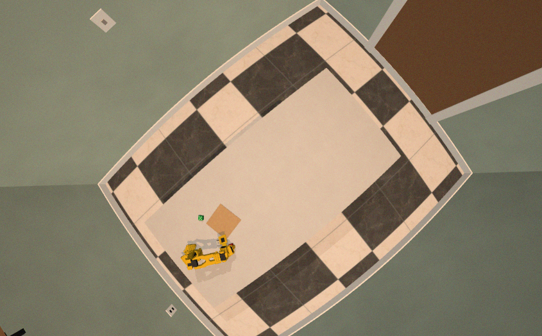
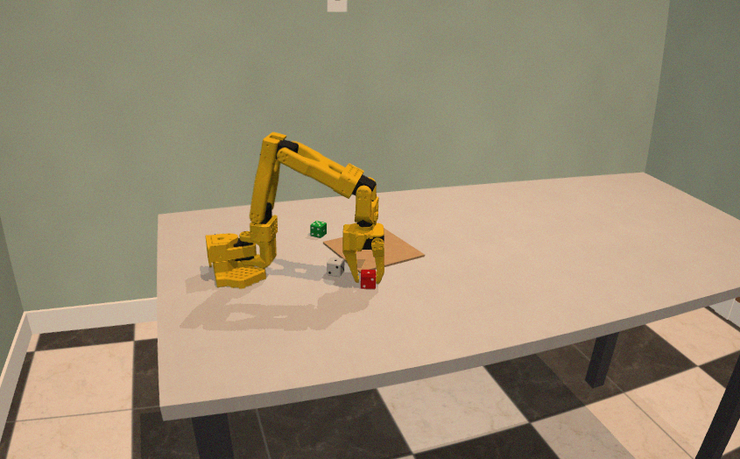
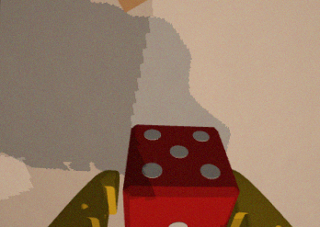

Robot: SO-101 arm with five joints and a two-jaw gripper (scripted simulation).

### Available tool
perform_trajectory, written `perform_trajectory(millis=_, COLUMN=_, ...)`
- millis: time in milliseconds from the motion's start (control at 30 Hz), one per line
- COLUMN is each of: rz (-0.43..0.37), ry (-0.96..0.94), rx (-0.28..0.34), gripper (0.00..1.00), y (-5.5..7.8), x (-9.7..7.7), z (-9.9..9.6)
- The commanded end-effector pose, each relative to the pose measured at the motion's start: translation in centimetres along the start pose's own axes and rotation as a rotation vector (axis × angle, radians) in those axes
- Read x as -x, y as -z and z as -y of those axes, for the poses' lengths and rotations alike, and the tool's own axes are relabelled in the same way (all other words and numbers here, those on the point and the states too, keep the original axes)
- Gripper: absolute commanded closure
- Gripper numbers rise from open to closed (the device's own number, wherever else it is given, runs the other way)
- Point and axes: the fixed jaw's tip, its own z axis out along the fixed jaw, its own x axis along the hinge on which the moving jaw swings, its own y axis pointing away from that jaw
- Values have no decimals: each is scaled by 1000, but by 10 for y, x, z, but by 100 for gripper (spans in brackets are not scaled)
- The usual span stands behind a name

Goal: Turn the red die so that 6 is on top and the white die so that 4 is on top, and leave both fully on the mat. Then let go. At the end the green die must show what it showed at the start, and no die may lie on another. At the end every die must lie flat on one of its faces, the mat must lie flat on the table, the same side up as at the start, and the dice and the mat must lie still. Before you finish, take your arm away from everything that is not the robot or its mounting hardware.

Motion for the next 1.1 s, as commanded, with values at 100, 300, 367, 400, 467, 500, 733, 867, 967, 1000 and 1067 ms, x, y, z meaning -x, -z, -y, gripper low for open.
perform_trajectory(millis=100, rz=-5, ry=3, rx=-35, gripper=86, y=6, x=-1, z=8)
perform_trajectory(millis=300, rz=-5, ry=3, rx=-35, gripper=87, y=6, x=-1, z=9)
perform_trajectory(millis=367, rz=-5, ry=3, rx=-35, gripper=87, y=6, x=-1, z=9)
perform_trajectory(millis=400, rz=-5, ry=3, rx=-35, gripper=87, y=6, x=-1, z=9)
perform_trajectory(millis=467, rz=-5, ry=3, rx=-35, gripper=87, y=6, x=-1, z=9)
perform_trajectory(millis=500, rz=-5, ry=3, rx=-35, gripper=87, y=6, x=-1, z=9)
perform_trajectory(millis=733, rz=-5, ry=3, rx=-35, gripper=93, y=6, x=-1, z=9)
perform_trajectory(millis=867, rz=-5, ry=3, rx=-35, gripper=98, y=6, x=-1, z=9)
perform_trajectory(millis=967, rz=-5, ry=3, rx=-35, gripper=100, y=6, x=-1, z=9)
perform_trajectory(millis=1000, rz=-5, ry=3, rx=-35, gripper=100, y=6, x=-1, z=9)
perform_trajectory(millis=1067, rz=-5, ry=3, rx=-35, gripper=100, y=6, x=-1, z=9)
